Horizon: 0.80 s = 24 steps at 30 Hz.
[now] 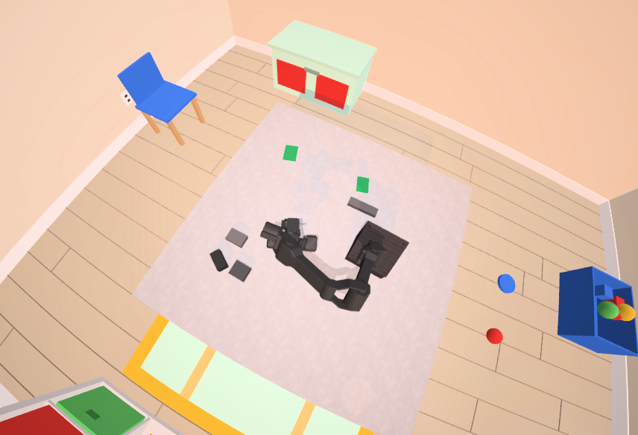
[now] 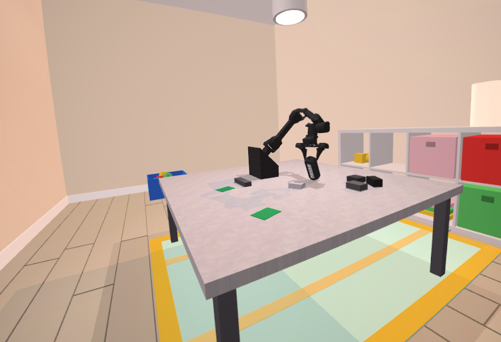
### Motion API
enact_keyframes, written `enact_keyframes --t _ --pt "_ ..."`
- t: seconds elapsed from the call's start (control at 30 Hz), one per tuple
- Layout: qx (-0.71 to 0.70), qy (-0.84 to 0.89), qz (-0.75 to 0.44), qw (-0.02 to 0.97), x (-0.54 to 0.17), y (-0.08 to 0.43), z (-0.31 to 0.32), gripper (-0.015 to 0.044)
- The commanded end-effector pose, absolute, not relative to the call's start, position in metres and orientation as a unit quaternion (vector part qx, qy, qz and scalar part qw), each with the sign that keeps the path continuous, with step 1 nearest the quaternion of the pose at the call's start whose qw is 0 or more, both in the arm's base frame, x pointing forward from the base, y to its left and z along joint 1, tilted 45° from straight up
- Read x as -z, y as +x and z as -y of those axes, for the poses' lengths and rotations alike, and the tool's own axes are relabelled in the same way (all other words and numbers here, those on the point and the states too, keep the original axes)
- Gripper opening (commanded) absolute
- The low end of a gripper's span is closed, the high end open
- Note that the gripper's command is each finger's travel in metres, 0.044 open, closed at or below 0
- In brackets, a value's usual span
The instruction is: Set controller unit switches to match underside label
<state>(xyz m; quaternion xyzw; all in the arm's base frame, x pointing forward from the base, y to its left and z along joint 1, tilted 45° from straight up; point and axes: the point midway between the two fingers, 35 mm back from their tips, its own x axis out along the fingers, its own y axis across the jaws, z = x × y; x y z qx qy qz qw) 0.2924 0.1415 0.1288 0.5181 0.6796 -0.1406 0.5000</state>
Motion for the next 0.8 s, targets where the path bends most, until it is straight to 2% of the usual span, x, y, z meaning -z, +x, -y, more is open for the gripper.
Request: enact_keyframes --t 0.0,0.77 --pt "0.138 0.517 -0.683 0.497 -0.133 0.287 -0.148 0.0336" --pt "0.15 0.514 -0.671 0.513 -0.147 0.276 -0.158 0.0336"
